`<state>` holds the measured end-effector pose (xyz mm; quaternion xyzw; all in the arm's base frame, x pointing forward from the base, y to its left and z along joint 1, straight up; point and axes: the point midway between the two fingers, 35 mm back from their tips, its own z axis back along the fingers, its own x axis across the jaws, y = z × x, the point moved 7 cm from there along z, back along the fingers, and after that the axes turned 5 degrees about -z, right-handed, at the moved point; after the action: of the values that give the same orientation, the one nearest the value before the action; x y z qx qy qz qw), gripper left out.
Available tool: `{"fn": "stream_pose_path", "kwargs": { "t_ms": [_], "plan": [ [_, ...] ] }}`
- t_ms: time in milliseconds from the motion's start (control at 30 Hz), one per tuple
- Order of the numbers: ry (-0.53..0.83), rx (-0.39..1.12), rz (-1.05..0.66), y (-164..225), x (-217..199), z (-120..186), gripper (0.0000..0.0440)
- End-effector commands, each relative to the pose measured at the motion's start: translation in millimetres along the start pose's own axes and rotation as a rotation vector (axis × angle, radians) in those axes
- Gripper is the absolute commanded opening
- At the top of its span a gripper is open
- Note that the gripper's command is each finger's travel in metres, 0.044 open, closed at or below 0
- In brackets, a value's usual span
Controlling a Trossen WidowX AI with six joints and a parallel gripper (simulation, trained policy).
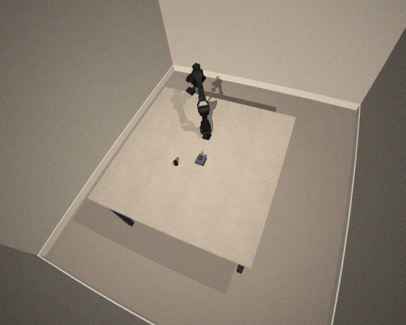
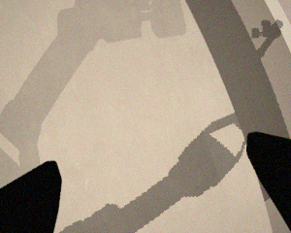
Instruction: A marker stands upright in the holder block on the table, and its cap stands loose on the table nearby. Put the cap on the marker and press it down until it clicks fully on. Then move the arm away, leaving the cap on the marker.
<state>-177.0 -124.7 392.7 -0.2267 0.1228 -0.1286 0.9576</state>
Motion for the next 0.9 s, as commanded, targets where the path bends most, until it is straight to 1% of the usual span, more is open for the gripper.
{"fn": "stream_pose_path", "kwargs": {
  "t_ms": [0, 167, 200, 233, 867],
  "plan": [
    [-0.003, 0.001, 0.004, -1.3, 0.2, -1.5, 0.0374],
    [-0.024, 0.009, 0.03, -8.6, 3.9, -9.8, 0.0248],
    [-0.028, 0.011, 0.036, -10.2, 4.9, -11.5, 0.0228],
    [-0.033, 0.012, 0.043, -11.8, 6.0, -13.3, 0.0222],
    [-0.097, 0.035, 0.171, -38.8, 26.9, -41.7, 0.0261]
  ]
}}
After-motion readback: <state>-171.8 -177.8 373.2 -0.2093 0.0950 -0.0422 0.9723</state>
